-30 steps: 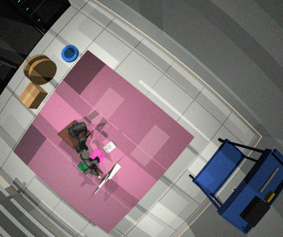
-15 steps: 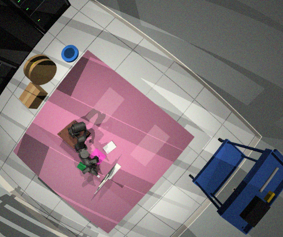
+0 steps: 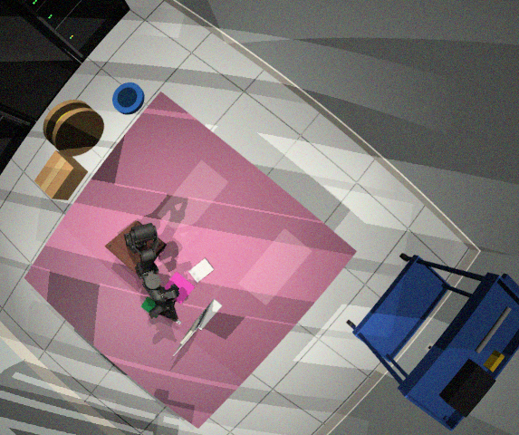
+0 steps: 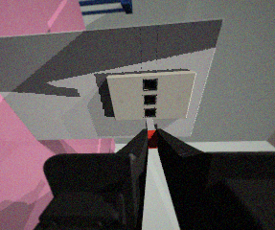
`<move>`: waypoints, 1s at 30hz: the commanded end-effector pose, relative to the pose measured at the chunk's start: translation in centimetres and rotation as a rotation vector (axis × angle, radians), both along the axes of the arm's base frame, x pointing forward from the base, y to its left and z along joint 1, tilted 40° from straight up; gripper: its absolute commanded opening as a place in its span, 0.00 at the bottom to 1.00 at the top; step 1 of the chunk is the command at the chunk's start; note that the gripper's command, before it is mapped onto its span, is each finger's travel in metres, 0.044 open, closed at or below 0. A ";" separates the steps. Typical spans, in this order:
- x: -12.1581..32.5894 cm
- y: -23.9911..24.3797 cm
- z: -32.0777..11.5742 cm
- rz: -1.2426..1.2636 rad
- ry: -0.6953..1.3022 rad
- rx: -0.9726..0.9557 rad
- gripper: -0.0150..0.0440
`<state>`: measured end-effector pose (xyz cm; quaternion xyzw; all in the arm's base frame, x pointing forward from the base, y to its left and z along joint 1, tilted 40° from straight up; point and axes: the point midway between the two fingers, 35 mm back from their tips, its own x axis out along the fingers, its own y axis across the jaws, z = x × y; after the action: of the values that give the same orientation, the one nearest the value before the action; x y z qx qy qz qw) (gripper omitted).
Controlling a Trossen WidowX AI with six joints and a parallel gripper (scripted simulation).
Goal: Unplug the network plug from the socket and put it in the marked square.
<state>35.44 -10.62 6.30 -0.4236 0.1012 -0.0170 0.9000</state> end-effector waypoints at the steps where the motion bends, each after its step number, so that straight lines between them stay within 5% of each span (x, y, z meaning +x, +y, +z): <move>1: -0.4 0.0 0.0 0.004 0.001 -0.003 0.25; 30: -1.7 -3.1 3.7 0.003 0.003 -0.005 0.25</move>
<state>34.01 -13.23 9.19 -0.4235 0.1035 -0.0167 0.8998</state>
